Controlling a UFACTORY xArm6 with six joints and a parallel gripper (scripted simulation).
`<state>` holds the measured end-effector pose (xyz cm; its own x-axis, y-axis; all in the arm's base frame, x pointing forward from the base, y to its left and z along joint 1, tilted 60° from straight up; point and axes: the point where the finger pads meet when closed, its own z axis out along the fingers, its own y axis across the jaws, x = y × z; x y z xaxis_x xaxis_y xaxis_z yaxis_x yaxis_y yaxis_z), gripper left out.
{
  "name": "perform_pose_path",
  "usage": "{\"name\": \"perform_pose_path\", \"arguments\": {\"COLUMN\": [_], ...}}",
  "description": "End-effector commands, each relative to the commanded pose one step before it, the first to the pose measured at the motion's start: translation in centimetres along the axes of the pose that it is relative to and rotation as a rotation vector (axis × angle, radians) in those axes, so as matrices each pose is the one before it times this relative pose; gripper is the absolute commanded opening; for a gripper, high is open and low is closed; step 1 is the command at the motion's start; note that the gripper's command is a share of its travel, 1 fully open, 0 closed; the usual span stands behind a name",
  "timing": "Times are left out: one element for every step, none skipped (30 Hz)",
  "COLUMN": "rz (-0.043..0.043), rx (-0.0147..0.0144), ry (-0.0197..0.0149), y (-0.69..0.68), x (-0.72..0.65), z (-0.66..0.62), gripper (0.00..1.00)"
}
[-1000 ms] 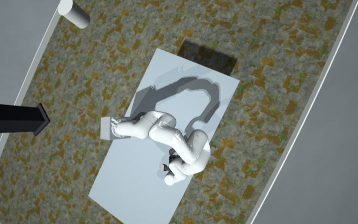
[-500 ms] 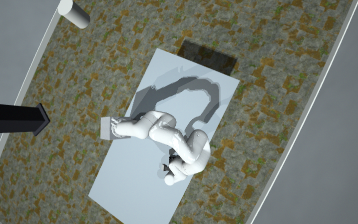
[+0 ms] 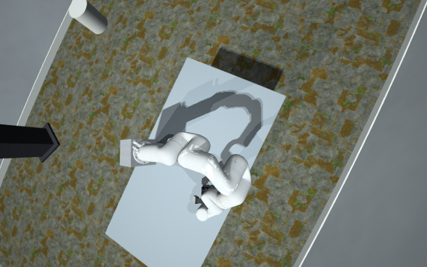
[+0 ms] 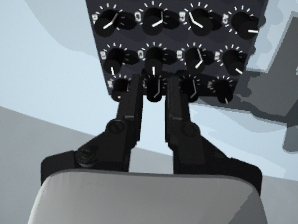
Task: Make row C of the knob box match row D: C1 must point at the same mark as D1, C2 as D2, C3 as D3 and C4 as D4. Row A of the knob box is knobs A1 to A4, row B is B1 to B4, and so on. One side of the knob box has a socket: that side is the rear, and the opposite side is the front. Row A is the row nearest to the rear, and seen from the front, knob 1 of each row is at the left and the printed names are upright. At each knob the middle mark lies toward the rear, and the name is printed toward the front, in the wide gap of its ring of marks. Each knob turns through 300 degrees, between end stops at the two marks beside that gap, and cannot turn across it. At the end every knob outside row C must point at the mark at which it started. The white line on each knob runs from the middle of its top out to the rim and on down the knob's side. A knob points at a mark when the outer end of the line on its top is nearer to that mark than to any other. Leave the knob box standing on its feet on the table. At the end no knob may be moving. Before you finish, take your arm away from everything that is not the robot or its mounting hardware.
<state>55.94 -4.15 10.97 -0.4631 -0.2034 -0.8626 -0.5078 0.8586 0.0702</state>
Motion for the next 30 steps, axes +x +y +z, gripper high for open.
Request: {"name": "perform_pose_path", "arguments": {"rz": [-0.00040, 0.00000, 0.00000, 0.00000, 0.00000, 0.00000, 0.00000, 0.00000, 0.00000, -0.00001, -0.00001, -0.00001, -0.00001, -0.00001, -0.00001, -0.00001, -0.00001, -0.00001, -0.00001, 0.00000, 0.00000, 0.00000, -0.00001, 0.00000, 0.00000, 0.00000, 0.00000, 0.00000, 0.00000, 0.00000], "rx": [0.00141, 0.00000, 0.00000, 0.00000, 0.00000, 0.00000, 0.00000, 0.00000, 0.00000, 0.00000, 0.00000, 0.00000, 0.00000, 0.00000, 0.00000, 0.00000, 0.00000, 0.00000, 0.00000, 0.00000, 0.00000, 0.00000, 0.00000, 0.00000, 0.00000, 0.00000, 0.00000, 0.00000, 0.00000, 0.00000], "ry": [-0.00080, 0.00000, 0.00000, 0.00000, 0.00000, 0.00000, 0.00000, 0.00000, 0.00000, 0.00000, 0.00000, 0.00000, 0.00000, 0.00001, -0.00001, 0.00000, 0.00000, 0.00000, 0.00000, 0.00000, 0.00000, 0.00000, 0.00000, 0.00000, 0.00000, 0.00000, 0.00000, 0.00000, 0.00000, 0.00000], "y": [-0.061, 0.000, 0.000, 0.000, 0.000, 0.000, 0.000, 0.000, 0.000, 0.000, 0.000, 0.000, 0.000, 0.000, -0.001, 0.000, 0.000, 0.000, 0.000, 0.000, 0.000, 0.000, 0.000, 0.000, 0.000, 0.000, 0.000, 0.000, 0.000, 0.000], "x": [-0.054, 0.000, 0.000, 0.000, 0.000, 0.000, 0.000, 0.000, 0.000, 0.000, 0.000, 0.000, 0.000, 0.000, -0.001, 0.000, 0.000, 0.000, 0.000, 0.000, 0.000, 0.000, 0.000, 0.000, 0.000, 0.000, 0.000, 0.000, 0.000, 0.000], "z": [-0.055, -0.016, 0.000, 0.000, -0.039, -0.070, -0.104, -0.140, -0.175, -0.207, -0.235, -0.257, -0.272, -0.279, -0.280, -0.272, -0.257, -0.236, -0.208, 0.000, 0.000, -0.176, -0.141, -0.105, -0.070, -0.040, -0.016, -0.002, 0.000, 0.000], "gripper": [0.19, 0.19, 0.19, 0.19, 0.19, 0.19, 0.19, 0.19, 0.19, 0.19, 0.19, 0.19, 0.19, 0.19, 0.19, 0.19, 0.19, 0.19, 0.19, 0.19, 0.19, 0.19, 0.19, 0.19, 0.19, 0.19, 0.19, 0.19, 0.19, 0.19]}}
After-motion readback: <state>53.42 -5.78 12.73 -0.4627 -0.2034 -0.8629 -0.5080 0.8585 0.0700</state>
